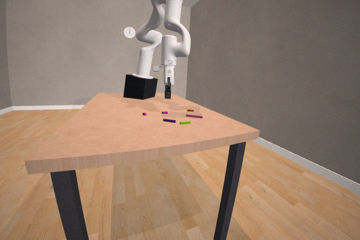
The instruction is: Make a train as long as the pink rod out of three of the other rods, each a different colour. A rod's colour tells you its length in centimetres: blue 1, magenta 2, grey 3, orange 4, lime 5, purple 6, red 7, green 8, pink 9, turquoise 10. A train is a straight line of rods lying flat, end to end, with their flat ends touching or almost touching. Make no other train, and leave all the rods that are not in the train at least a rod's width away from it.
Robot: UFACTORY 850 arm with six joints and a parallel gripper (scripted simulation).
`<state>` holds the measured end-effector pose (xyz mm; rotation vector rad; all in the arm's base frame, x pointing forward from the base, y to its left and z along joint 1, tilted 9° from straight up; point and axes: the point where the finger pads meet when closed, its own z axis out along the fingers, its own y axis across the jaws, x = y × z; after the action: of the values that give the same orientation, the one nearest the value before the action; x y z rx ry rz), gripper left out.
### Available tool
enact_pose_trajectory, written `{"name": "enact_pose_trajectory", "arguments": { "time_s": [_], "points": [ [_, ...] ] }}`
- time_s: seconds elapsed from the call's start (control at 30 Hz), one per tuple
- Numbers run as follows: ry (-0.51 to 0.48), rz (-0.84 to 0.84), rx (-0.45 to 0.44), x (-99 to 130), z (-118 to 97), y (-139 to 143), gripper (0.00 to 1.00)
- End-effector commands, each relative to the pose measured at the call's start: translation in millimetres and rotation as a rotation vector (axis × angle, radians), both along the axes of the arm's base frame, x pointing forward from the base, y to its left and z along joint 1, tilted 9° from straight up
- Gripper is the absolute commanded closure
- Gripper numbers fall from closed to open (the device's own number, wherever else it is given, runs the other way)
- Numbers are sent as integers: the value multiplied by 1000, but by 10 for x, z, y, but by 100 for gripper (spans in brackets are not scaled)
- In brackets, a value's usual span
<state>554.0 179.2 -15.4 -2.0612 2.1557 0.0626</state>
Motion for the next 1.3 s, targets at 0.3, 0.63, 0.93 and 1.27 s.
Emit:
{"name": "enact_pose_trajectory", "arguments": {
  "time_s": [0.3, 0.63, 0.93, 1.27],
  "points": [
    [9, 0, -11, 9, 31, 1, 0],
    [10, -7, -10, 34, 28, 6, 0],
    [36, -178, 25, 710, -37, 75, 0],
    [61, -373, 23, 1362, -104, -4, 0]
  ]
}}
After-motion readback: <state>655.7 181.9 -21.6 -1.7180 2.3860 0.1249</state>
